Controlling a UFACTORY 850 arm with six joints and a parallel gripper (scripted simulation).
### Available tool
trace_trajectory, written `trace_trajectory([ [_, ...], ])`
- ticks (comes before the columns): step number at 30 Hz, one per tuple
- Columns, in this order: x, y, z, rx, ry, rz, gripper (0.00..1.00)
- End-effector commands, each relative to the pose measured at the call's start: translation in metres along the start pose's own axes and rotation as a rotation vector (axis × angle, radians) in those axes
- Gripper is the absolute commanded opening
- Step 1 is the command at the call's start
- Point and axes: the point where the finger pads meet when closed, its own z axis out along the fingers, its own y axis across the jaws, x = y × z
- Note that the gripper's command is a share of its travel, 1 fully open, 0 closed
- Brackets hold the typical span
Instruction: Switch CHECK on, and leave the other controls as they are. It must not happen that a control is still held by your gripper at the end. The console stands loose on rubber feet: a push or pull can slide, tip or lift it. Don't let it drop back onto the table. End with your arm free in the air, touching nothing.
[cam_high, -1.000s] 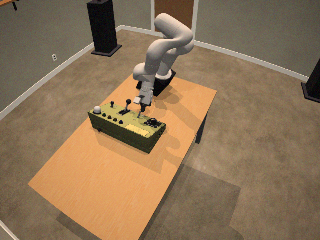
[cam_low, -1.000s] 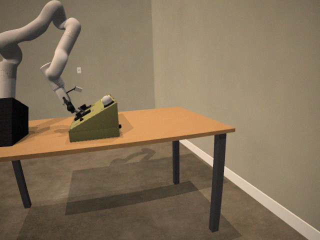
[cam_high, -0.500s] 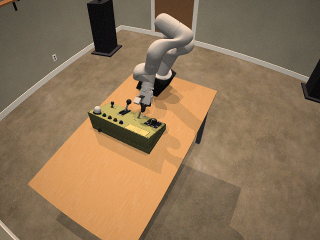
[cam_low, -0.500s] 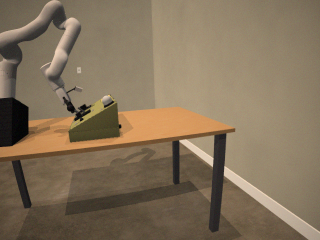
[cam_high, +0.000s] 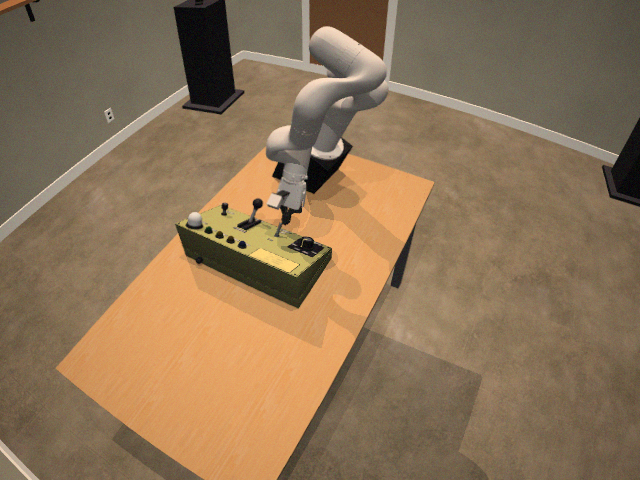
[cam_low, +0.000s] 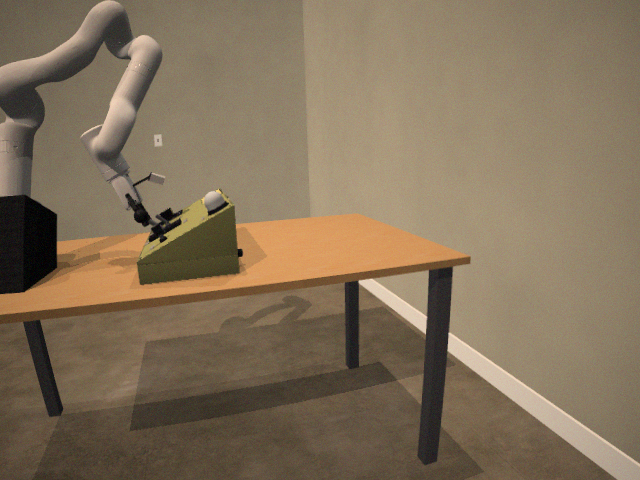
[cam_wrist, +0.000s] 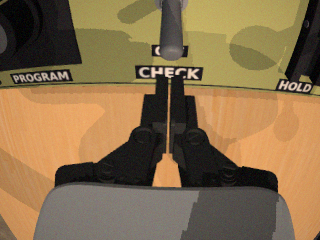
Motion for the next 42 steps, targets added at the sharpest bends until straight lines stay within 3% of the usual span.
trace_trajectory([
  [1,0.001,0.0,0.0,0.0,0.001,0.0,0.0],
  [42,0.023,0.0,0.0,0.0,0.001,0.0,0.0],
])
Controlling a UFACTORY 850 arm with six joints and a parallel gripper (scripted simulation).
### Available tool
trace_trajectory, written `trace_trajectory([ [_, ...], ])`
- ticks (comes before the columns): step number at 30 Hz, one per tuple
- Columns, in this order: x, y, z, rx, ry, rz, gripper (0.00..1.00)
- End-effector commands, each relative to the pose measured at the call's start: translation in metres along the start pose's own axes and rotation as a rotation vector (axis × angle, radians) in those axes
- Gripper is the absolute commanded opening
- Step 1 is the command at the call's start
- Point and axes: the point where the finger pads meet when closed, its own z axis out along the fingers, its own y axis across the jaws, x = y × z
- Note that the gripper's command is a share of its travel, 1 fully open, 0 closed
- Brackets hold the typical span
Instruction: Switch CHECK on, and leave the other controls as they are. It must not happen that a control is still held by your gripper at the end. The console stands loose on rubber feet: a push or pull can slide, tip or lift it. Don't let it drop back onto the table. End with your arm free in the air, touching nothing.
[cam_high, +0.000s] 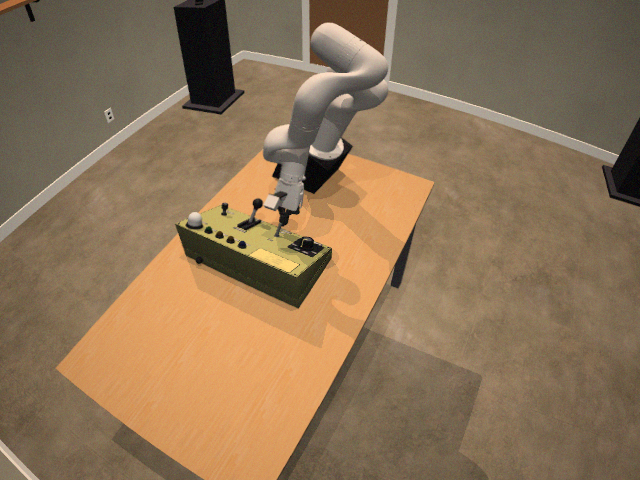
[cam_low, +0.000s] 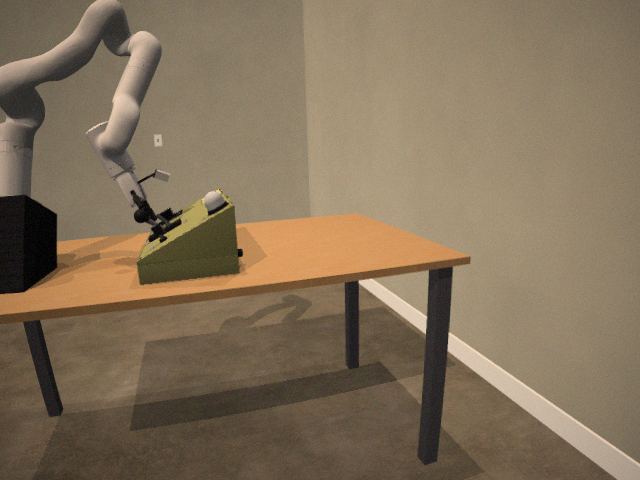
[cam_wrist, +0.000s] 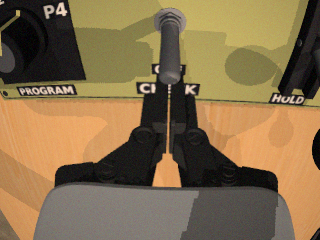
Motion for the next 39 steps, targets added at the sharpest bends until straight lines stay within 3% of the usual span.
trace_trajectory([
  [1,0.006,0.0,0.0,0.001,0.007,-0.001,0.0],
  [39,0.02,0.0,0.0,0.001,0.007,-0.001,0.0],
])
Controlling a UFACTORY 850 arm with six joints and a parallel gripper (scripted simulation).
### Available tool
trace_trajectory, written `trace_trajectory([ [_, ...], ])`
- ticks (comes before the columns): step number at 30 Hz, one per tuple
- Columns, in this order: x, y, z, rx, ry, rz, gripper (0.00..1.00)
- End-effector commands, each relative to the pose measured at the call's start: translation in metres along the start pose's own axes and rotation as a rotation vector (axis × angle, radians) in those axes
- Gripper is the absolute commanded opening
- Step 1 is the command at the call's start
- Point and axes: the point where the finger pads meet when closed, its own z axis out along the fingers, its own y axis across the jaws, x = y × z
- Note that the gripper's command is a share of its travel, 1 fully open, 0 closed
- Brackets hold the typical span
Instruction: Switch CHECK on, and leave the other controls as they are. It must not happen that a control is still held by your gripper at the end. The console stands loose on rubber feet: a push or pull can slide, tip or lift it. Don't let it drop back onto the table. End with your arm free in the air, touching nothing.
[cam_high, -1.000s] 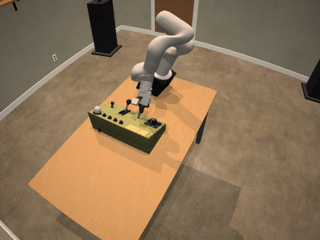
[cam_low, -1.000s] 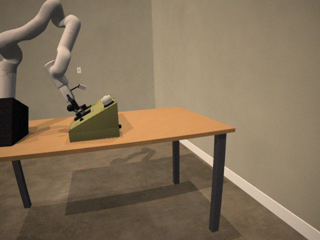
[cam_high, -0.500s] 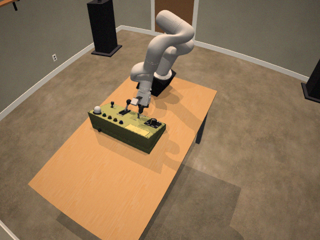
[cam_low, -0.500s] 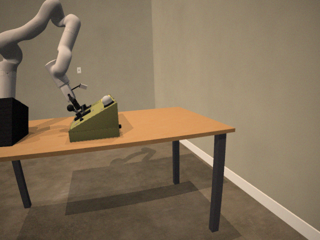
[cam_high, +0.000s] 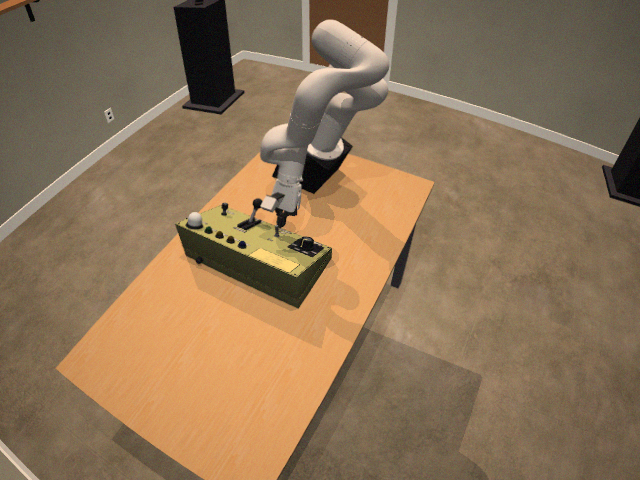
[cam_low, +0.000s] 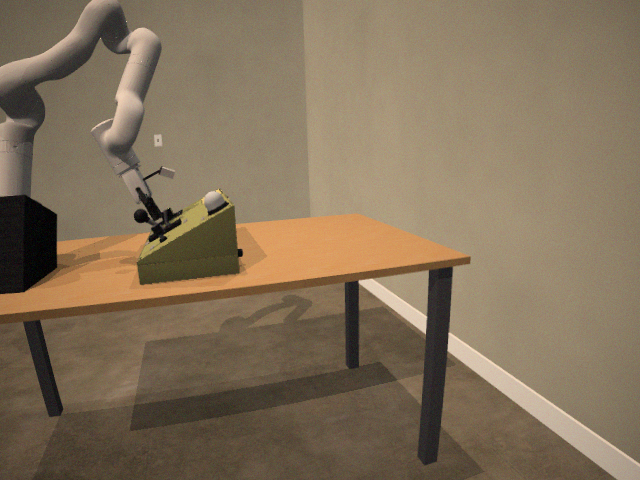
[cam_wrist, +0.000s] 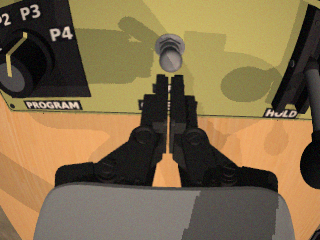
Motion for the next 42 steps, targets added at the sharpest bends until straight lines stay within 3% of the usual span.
trace_trajectory([
  [1,0.001,0.0,0.0,0.0,0.001,0.0,0.0],
  [30,-0.012,0.0,-0.003,0.0,0.001,0.0,0.0],
  [35,-0.012,0.0,-0.022,0.0,0.001,0.0,0.0],
  [42,-0.012,0.0,-0.07,0.0,0.001,0.0,0.0],
])
